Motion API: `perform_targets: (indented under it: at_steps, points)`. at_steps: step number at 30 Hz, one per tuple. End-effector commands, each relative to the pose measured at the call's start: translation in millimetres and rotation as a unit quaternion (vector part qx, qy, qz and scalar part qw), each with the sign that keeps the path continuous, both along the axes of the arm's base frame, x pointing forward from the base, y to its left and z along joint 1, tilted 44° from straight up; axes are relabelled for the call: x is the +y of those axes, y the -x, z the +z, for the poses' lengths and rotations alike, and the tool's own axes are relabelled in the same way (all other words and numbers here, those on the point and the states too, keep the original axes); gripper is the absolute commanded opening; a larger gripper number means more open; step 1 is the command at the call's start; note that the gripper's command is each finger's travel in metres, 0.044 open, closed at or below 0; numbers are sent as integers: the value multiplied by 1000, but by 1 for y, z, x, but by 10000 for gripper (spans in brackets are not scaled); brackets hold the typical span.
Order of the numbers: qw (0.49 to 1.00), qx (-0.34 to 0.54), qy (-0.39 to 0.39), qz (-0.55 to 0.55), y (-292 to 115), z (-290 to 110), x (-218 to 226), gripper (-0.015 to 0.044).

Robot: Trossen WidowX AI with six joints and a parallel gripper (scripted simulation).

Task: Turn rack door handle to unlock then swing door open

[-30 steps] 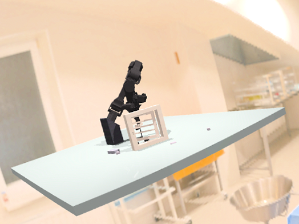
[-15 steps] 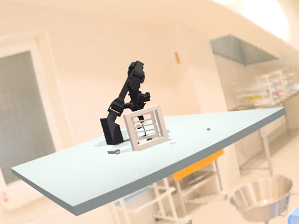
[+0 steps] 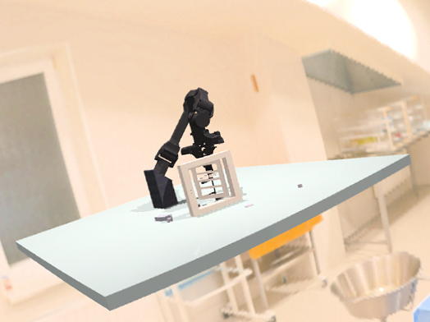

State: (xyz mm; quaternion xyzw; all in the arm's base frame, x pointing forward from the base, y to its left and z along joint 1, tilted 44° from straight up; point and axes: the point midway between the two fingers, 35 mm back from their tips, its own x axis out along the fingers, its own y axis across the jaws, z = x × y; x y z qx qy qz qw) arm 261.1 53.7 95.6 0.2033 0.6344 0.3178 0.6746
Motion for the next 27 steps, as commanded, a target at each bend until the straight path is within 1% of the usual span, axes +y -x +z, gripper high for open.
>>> perform_targets:
  at_steps: [1,27]
  points:
    - [999,24,-1,-26,-2,5,5,25]
    - [977,145,-1,-154,-16,35,36,25]
